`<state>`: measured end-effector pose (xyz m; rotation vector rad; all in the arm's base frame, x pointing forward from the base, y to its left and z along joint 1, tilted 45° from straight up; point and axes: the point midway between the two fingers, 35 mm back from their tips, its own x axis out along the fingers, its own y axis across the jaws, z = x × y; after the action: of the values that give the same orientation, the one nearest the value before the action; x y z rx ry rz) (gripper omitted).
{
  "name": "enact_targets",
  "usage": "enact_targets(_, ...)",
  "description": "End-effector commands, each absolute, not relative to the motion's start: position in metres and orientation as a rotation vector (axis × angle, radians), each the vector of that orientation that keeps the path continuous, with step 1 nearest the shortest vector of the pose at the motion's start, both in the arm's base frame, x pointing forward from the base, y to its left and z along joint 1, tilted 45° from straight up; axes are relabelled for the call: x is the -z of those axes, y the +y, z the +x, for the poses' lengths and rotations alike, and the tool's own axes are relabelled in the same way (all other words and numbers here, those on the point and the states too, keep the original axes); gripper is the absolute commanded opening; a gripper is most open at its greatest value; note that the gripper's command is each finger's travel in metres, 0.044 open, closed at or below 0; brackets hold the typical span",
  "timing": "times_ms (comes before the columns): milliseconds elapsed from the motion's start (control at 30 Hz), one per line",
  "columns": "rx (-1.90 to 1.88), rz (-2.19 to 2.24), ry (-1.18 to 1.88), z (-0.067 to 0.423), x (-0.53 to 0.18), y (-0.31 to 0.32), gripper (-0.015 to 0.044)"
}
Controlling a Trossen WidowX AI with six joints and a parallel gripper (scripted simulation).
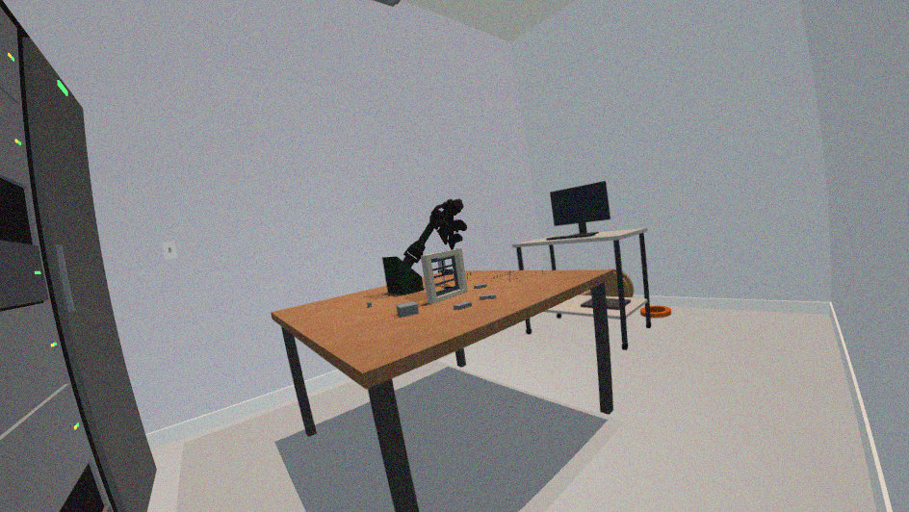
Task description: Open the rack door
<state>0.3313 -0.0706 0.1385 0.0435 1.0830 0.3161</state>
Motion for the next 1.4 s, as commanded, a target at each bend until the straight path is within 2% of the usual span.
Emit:
enact_targets(0, -0.366, 0.097, 1.143, 0.325, -0.131, -0.073, 0.0282)
enact_targets(733, -0.624, 0.551, 1.351, 0.293, -0.115, -0.094, 0.0282)
enact_targets(1367, -0.625, 0.554, 1.351, 0.298, -0.096, -0.077, 0.0282)
